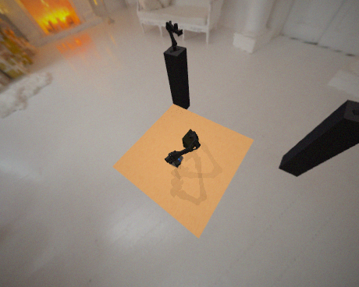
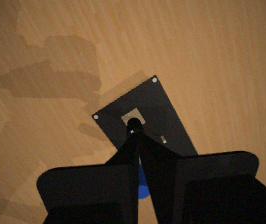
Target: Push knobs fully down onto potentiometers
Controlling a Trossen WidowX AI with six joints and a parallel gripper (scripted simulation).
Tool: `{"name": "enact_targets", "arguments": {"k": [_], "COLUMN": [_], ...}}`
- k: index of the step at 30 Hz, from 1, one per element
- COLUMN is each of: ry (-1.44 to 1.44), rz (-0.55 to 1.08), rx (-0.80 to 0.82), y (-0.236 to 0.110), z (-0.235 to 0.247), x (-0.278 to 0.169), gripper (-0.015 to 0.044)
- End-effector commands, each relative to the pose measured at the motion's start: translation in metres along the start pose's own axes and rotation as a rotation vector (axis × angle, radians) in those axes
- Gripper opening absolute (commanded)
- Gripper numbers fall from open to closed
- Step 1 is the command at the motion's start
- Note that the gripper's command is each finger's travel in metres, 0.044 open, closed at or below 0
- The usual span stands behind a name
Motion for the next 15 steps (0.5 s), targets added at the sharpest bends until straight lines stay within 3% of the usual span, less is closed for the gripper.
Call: {"name": "enact_targets", "arguments": {"k": [1, 15], "ry": [-0.031, -0.031], "rz": [0.016, 0.016], "rx": [-0.009, -0.009], "y": [0.0171, 0.0211], "z": [0.0047, 0.0047], "x": [0.0011, 0.0010], "gripper": [0.0000, 0.0000]}}
Point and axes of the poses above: the point midway between the two fingers, 35 mm back from their tips, its own y axis out along the fingers, its own z axis across the jaws, x = y × z, the point moved 10 cm from there along -y, back along the fingers, and after that the axes turned 4 degrees about y, right-handed, at the moved point
